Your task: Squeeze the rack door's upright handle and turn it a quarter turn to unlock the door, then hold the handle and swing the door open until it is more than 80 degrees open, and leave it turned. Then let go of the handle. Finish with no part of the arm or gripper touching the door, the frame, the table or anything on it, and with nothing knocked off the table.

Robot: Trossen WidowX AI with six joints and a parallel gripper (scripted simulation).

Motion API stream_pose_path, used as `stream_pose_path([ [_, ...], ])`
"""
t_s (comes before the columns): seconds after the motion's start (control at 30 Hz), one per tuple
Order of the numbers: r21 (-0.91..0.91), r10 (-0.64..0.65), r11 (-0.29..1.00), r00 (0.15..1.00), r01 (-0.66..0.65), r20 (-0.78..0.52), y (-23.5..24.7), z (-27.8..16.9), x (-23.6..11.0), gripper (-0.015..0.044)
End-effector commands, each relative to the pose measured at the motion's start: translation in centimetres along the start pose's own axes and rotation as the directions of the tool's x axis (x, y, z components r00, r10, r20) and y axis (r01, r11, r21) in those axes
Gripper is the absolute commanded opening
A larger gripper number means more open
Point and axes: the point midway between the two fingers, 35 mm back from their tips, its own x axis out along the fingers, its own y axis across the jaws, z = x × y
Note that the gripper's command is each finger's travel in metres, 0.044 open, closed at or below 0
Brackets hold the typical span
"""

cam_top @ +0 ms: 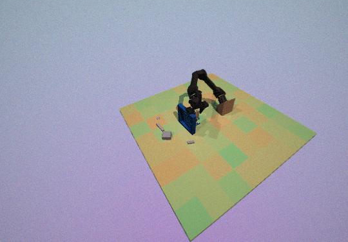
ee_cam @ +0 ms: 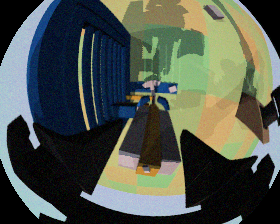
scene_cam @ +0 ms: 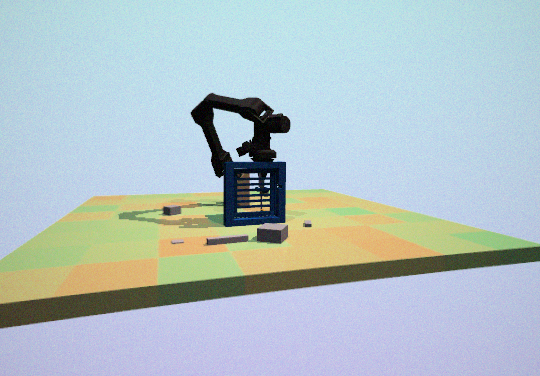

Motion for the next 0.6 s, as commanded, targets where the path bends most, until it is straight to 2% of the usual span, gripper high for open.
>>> stream_pose_path([
  [0.0,0.065,0.003,0.998,1.0,-0.003,0.003,0.11,0.11,0.04,0.0292],
  [0.13,0.065,0.003,0.998,1.0,-0.003,0.003,0.11,0.11,0.04,0.0292],
  [0.57,0.065,0.003,0.998,1.0,-0.003,0.003,0.11,0.11,0.04,0.0205],
])
